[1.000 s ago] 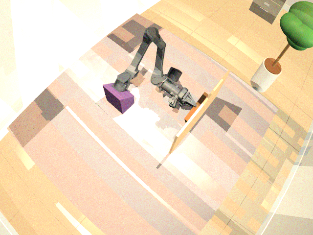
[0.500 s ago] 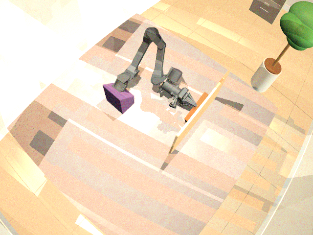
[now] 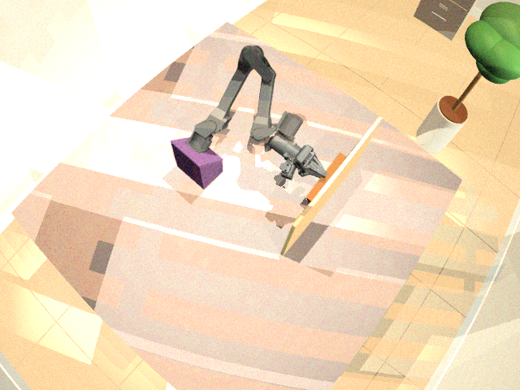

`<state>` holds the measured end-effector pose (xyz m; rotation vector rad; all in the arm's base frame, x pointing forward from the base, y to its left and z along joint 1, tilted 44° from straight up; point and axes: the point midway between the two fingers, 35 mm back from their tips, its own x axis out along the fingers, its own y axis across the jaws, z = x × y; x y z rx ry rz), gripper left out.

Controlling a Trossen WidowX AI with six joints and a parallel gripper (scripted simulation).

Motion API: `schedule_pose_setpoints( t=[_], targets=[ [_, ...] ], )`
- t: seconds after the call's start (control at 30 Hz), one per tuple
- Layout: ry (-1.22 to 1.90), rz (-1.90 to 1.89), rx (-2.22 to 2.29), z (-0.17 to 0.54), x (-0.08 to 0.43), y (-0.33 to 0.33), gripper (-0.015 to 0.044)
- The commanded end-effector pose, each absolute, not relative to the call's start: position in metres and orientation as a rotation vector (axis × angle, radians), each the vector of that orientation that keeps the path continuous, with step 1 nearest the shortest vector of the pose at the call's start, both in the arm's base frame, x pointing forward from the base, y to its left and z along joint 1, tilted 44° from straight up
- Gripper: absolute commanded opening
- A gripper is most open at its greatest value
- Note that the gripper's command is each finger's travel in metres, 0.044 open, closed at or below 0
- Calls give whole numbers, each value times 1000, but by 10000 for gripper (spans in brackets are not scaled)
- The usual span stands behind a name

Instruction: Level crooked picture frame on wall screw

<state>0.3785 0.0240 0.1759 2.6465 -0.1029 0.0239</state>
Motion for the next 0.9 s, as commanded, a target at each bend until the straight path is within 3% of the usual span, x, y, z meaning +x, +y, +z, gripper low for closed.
schedule_pose_setpoints(
  t=[0.0,0.23,0.5,0.87],
  targets=[
    [-100,28,2648,177,379,25,260],
    [-100,28,2648,177,379,25,76],
    [-100,28,2648,177,379,25,3],
    [-100,28,2648,177,379,24,0]
  ],
)
